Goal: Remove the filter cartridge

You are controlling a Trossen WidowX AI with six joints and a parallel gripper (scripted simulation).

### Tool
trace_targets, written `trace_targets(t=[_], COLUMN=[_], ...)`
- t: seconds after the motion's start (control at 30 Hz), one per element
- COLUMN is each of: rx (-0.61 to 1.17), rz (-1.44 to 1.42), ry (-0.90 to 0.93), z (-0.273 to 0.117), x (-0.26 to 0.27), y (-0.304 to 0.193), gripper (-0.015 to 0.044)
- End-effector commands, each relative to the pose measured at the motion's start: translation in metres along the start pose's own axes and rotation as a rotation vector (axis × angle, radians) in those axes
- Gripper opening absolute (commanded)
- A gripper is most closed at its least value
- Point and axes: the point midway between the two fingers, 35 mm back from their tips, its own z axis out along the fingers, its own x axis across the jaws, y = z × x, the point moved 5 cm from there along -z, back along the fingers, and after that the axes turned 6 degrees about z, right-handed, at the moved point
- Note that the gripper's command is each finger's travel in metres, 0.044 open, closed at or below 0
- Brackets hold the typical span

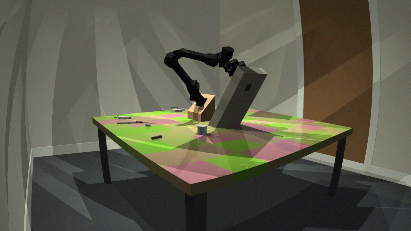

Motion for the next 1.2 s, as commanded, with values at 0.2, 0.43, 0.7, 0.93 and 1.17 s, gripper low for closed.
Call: trace_targets(t=[0.2, 0.43, 0.7, 0.93, 1.17], rx=[0.0, 0.0, 0.001, 0.003, 0.004], rz=[-0.002, -0.002, 0.061, 0.298, 0.54], ry=[-0.001, -0.001, 0.003, 0.007, 0.007], z=[0.0004, 0.0004, 0.0033, 0.0064, 0.0071], x=[0.0, 0.0, 0.0003, 0.0005, 0.0005], y=[0.0002, 0.0002, -0.0004, -0.001, -0.0011], gripper=[0.0107, 0.006, 0.0, 0.0, 0.0])
